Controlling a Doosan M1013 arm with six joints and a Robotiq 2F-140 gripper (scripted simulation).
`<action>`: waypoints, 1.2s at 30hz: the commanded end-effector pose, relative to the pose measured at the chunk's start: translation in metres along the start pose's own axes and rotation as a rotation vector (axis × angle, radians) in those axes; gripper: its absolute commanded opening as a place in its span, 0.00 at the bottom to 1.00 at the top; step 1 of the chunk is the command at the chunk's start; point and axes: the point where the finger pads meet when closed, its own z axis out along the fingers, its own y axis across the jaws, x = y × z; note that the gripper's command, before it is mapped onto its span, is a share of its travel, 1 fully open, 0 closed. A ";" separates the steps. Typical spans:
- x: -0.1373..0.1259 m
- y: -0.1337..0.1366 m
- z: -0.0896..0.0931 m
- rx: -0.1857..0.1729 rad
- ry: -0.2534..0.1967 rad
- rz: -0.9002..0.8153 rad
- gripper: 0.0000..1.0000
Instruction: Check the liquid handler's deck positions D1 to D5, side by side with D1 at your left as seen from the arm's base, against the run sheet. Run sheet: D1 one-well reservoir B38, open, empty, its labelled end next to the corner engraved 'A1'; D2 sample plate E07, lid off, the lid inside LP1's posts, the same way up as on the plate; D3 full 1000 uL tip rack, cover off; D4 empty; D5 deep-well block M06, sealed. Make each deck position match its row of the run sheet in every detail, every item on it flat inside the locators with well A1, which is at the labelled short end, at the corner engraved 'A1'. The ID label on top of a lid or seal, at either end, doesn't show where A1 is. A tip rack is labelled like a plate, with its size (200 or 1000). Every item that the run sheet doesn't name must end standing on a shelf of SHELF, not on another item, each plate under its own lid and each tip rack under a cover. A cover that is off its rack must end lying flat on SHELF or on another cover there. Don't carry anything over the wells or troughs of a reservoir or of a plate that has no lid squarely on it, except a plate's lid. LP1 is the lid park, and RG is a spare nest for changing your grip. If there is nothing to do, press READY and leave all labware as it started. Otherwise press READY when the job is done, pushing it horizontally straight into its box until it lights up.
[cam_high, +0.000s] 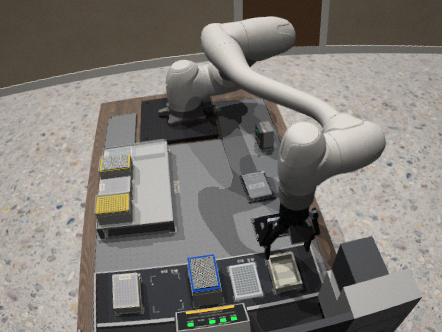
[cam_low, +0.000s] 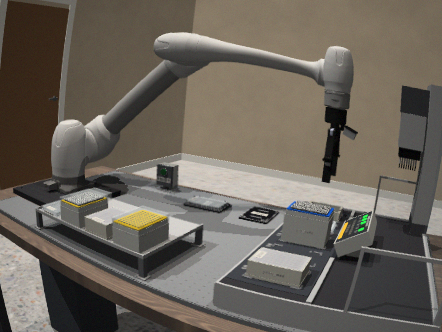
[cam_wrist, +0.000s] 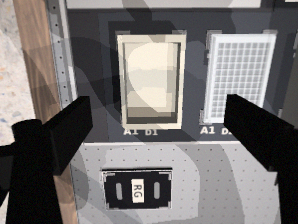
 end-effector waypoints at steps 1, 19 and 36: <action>0.001 -0.003 -0.004 0.002 0.004 0.003 0.79; 0.000 -0.005 -0.038 0.002 0.004 0.005 0.79; 0.000 -0.005 -0.085 0.002 0.001 0.004 0.79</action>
